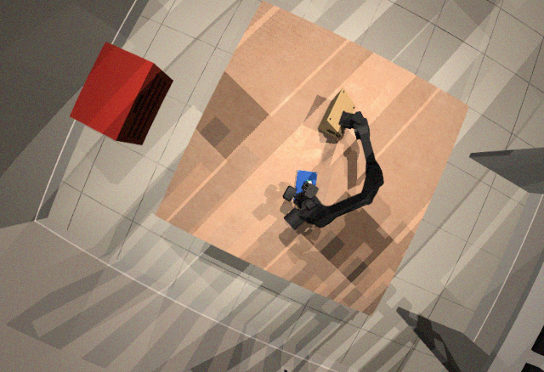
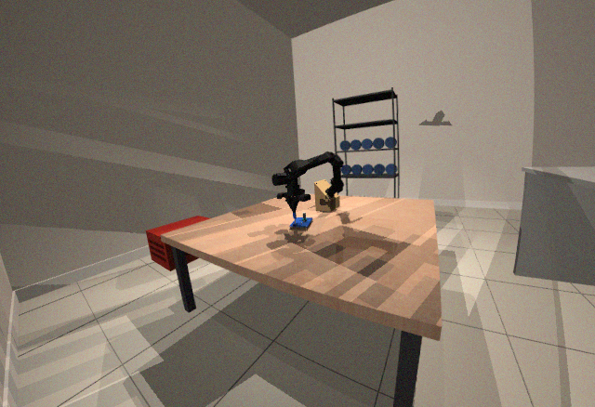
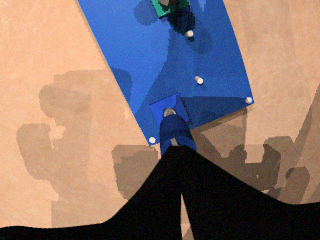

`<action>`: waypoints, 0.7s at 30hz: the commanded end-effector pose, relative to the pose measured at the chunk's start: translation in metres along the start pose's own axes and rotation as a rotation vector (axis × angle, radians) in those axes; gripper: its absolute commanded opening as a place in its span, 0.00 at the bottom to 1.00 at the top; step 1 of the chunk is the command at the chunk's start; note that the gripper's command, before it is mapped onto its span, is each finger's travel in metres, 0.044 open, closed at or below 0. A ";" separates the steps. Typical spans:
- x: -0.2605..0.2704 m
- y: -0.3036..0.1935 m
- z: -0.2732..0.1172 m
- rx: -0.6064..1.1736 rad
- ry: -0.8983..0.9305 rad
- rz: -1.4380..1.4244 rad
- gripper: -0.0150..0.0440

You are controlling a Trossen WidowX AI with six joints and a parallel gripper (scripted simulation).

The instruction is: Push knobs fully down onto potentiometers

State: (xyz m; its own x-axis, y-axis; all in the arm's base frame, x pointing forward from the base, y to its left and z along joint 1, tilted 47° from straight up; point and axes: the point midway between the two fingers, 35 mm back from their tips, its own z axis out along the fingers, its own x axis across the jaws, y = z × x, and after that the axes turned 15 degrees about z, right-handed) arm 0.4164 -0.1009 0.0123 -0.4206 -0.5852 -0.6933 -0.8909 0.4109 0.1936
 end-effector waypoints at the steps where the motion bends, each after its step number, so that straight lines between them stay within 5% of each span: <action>1: 0.000 0.001 0.000 -0.003 -0.005 0.003 0.25; 21: -0.001 0.001 0.011 -0.003 -0.005 0.003 0.25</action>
State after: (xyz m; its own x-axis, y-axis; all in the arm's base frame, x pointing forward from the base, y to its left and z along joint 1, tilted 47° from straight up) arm 0.4160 -0.0992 0.0090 -0.4287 -0.5795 -0.6931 -0.8863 0.4184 0.1984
